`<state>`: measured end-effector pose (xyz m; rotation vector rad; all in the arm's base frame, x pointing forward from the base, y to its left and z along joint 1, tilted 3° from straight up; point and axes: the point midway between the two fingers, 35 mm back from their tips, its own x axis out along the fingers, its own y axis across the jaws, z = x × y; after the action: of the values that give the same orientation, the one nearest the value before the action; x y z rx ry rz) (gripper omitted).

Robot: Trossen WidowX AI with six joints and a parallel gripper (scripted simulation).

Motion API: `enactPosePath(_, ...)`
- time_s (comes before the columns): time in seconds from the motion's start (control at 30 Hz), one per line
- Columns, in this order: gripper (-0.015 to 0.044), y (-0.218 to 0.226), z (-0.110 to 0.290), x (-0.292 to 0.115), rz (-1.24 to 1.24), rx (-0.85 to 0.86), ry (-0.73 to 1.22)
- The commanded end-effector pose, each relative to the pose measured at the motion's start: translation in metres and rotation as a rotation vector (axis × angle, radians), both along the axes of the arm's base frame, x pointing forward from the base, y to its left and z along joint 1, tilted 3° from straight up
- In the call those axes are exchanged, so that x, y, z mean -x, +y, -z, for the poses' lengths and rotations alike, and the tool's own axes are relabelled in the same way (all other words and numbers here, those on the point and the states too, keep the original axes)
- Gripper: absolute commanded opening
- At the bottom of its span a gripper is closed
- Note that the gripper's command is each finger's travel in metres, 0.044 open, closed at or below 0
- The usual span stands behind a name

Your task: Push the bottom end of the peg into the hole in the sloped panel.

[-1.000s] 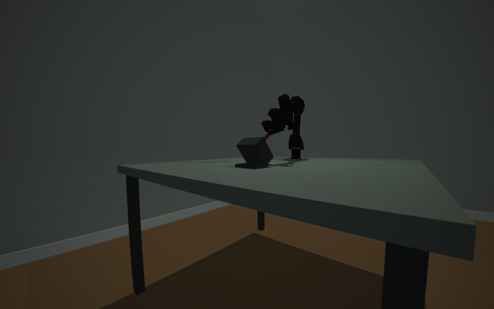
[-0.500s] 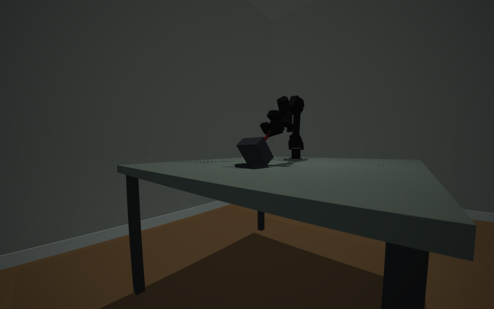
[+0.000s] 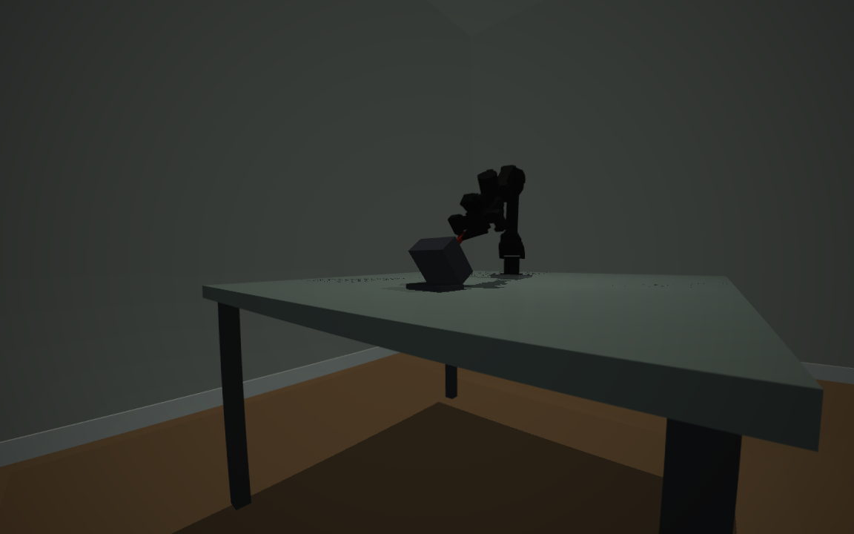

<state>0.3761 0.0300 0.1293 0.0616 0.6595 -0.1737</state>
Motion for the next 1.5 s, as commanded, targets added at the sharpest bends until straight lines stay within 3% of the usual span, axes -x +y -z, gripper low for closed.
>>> enactPosePath(0.0, 0.0000, 0.000, 0.002, -0.002, -0.006, 0.002, -0.001)
enactPosePath(1.47, 0.0000, -0.003, 0.015, -0.019, -0.002, 0.001, 0.000)
